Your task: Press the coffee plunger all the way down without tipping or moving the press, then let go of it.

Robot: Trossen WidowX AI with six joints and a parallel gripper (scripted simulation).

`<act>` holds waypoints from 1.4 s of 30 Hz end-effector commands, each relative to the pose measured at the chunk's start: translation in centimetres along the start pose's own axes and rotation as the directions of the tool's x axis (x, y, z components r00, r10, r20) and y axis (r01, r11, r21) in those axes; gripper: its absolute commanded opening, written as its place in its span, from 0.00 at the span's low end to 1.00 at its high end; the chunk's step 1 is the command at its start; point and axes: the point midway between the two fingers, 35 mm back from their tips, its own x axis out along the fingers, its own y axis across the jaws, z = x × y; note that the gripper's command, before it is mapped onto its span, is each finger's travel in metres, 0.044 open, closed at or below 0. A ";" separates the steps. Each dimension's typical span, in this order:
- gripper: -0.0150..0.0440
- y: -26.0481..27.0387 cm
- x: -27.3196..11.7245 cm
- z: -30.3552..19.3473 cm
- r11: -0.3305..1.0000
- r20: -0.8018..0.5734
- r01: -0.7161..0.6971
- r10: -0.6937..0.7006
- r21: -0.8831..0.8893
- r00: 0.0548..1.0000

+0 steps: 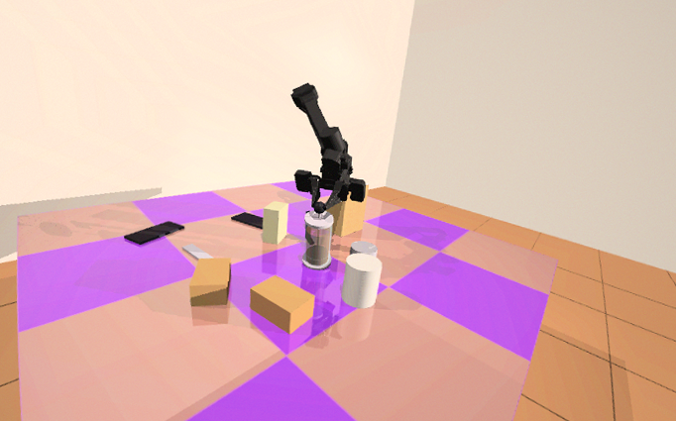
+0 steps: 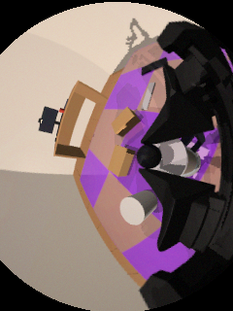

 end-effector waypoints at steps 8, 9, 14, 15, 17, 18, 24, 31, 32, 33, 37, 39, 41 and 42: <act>0.46 0.0 0.3 -0.4 1.000 -0.017 0.002 -0.002 -0.009 1.000; 0.46 0.0 0.1 0.0 1.000 -0.001 0.001 -0.001 -0.002 1.000; 0.46 0.0 0.1 0.0 1.000 -0.001 0.001 -0.001 -0.002 1.000; 0.46 0.0 0.1 0.0 1.000 -0.001 0.001 -0.001 -0.002 1.000; 0.46 0.0 0.1 0.0 1.000 -0.001 0.001 -0.001 -0.002 1.000; 0.50 0.0 0.1 0.0 1.000 -0.001 0.001 -0.001 -0.002 1.000; 0.77 0.0 0.1 0.0 1.000 -0.001 0.001 -0.001 -0.002 1.000; 1.00 0.0 0.1 0.0 1.000 -0.001 0.001 -0.001 -0.002 1.000; 1.00 0.0 0.1 0.0 1.000 -0.001 0.001 -0.001 -0.002 1.000; 1.00 0.1 0.1 0.1 1.000 -0.002 0.001 -0.001 -0.003 1.000; 1.00 0.0 -0.4 0.7 1.000 0.000 0.004 -0.004 -0.012 1.000; 1.00 0.0 -1.1 1.4 1.000 -0.005 0.002 -0.002 -0.009 1.000; 1.00 0.0 -2.3 2.2 1.000 -0.010 0.001 -0.001 -0.007 1.000; 1.00 0.0 -3.0 2.6 1.000 -0.013 0.000 0.000 -0.006 1.000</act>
